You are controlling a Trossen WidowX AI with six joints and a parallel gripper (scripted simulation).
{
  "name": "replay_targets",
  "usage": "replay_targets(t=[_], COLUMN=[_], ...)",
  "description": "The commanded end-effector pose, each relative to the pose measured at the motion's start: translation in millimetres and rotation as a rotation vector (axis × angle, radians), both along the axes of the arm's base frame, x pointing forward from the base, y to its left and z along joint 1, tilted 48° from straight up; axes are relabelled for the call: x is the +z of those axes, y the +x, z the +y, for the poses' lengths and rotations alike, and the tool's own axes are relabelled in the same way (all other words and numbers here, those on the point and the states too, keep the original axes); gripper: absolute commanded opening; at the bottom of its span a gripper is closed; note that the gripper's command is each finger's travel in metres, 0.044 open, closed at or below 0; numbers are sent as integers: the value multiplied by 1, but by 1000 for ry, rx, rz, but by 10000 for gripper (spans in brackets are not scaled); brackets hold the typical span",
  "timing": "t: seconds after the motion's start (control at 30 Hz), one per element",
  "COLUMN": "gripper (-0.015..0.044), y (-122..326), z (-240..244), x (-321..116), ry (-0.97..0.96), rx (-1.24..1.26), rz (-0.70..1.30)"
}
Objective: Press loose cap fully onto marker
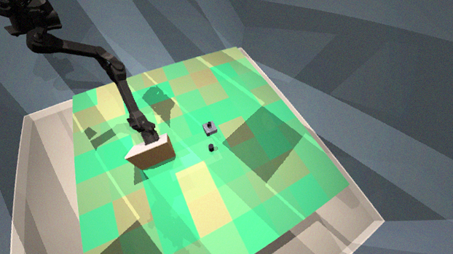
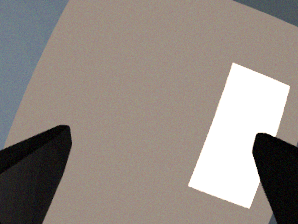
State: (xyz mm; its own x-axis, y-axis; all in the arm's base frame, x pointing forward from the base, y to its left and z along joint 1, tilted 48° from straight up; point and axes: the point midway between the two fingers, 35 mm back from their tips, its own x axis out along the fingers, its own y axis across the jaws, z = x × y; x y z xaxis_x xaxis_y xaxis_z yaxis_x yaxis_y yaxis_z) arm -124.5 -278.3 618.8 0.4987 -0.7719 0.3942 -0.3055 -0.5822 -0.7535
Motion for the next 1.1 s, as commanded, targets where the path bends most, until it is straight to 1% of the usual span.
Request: replay_targets(t=[0.0,0.17,0.37,0.57,0.83,1.0,1.07], gripper=[374,243,243,243,243,243,243], y=[0,6,8,29,84,120,141], z=[-1,-30,-83,-144,-209,-232,-242], x=[0,-12,-43,-90,-163,-205,-231], ry=[1,59,233,463,790,969,1078], rx=[4,110,225,342,433,449,453], rz=[-5,-142,-360,-585,-850,-959,-1006])
